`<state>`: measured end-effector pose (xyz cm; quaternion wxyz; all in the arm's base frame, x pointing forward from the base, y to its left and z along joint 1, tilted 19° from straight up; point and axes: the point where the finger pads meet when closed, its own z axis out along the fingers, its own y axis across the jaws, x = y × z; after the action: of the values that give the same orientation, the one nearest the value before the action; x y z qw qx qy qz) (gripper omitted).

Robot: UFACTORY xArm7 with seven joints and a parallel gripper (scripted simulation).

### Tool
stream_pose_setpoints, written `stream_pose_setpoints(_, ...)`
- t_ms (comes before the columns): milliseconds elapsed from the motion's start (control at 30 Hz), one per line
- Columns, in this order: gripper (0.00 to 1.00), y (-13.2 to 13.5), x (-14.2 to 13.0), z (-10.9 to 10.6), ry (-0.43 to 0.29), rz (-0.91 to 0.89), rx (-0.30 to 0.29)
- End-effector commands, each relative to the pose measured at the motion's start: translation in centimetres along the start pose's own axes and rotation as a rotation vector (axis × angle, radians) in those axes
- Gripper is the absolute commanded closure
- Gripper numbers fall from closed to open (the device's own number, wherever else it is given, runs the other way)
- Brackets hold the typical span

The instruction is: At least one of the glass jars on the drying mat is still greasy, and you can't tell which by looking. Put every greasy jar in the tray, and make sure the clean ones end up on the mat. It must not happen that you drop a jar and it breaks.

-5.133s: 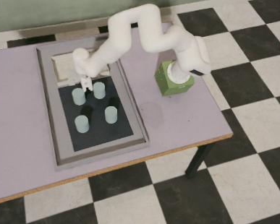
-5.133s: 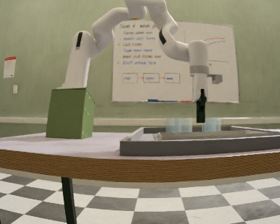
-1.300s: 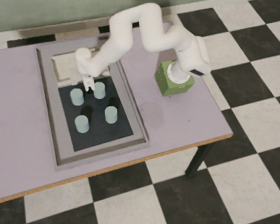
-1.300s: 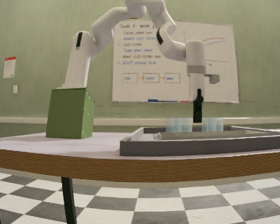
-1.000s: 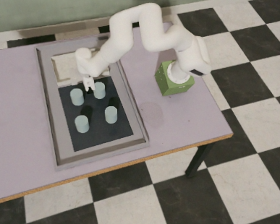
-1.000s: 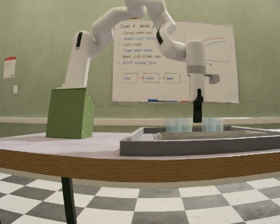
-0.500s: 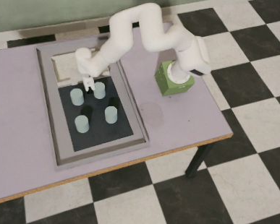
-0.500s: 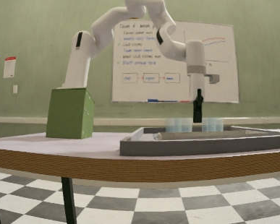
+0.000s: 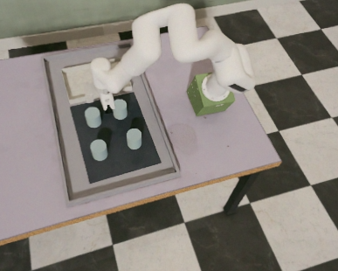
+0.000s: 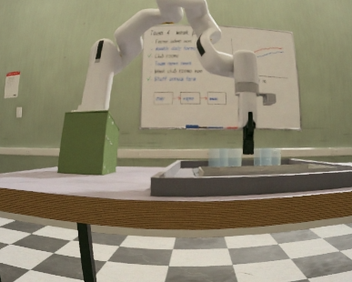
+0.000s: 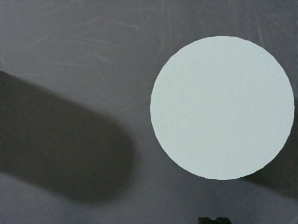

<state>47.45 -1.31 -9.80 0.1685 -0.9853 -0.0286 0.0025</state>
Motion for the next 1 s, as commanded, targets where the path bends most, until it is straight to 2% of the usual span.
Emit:
stream_pose_setpoints(0, 1.00, 0.1, 0.2, -1.7, 0.006, 0.000, -0.003)
stream_pose_setpoints(33, 1.00, 0.1, 0.2, -1.7, 0.006, 0.000, -0.003)
stream_pose_setpoints(300, 1.00, 0.1, 0.2, -7.8, 0.006, 0.000, -0.003)
stream_pose_setpoints(467, 1.00, 0.1, 0.2, -7.8, 0.006, 0.000, -0.003)
stream_pose_setpoints(533, 1.00, -1.5, 0.3, -7.8, 0.006, 0.000, -0.003)
stream_pose_setpoints(600, 1.00, -1.5, 0.3, -7.8, 0.006, 0.000, -0.003)
stream_pose_setpoints(967, 1.00, -10.6, 1.1, -7.8, 0.006, 0.000, -0.003)
